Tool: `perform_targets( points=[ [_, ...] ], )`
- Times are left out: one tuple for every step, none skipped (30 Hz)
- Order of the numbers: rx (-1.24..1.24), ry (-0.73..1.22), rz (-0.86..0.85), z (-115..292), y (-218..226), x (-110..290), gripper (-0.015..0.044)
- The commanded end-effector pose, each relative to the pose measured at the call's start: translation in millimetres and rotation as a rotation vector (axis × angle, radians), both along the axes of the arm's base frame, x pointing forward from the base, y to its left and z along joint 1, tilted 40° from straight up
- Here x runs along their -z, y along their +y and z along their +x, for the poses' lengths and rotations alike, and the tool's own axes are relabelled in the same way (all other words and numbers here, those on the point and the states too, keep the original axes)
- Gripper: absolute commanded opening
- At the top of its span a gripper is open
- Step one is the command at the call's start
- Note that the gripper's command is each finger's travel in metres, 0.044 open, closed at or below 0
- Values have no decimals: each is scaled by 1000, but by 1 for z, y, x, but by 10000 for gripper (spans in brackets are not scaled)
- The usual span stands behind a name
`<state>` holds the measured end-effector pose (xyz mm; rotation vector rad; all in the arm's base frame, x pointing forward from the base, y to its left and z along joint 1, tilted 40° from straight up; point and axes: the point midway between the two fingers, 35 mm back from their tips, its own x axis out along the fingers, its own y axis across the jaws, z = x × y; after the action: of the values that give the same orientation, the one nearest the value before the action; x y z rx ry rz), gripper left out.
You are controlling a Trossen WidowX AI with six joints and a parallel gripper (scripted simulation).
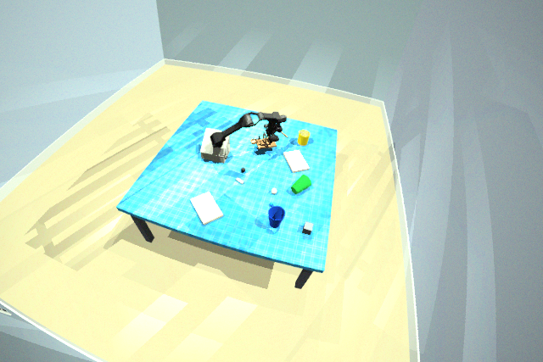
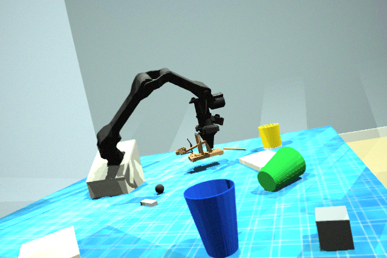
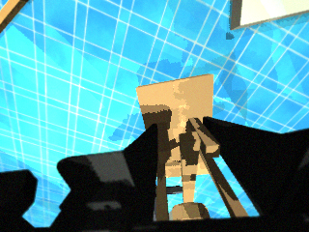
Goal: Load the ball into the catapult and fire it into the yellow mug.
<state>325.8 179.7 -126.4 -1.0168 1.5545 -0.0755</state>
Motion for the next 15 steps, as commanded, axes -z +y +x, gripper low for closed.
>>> perform_targets(
  points=[
    [-7, 2, 1, 1, -2, 4, 0],
    [-7, 2, 1, 1, -3, 6, 0],
    [-7, 2, 1, 1, -4, 7, 0],
    [-7, 1, 1, 1, -5, 8, 0],
    [-7, 1, 1, 2, -6, 10, 0],
    [-7, 1, 1, 2, -7, 11, 0],
    [-7, 1, 1, 2, -8, 12, 0],
    [-7, 1, 1, 2, -9, 14, 0],
    [-7, 1, 1, 2, -10, 15, 0],
    [-7, 1, 1, 2, -11, 16, 0],
    [-7, 1, 0, 3, -12, 17, 0],
    [-7, 1, 0, 3, -13, 19, 0],
    [-7, 1, 0, 3, -14, 20, 0],
    [-7, 1, 0, 3, -15, 21, 0],
    [-7, 1, 0, 3, -16, 23, 0]
  ],
)
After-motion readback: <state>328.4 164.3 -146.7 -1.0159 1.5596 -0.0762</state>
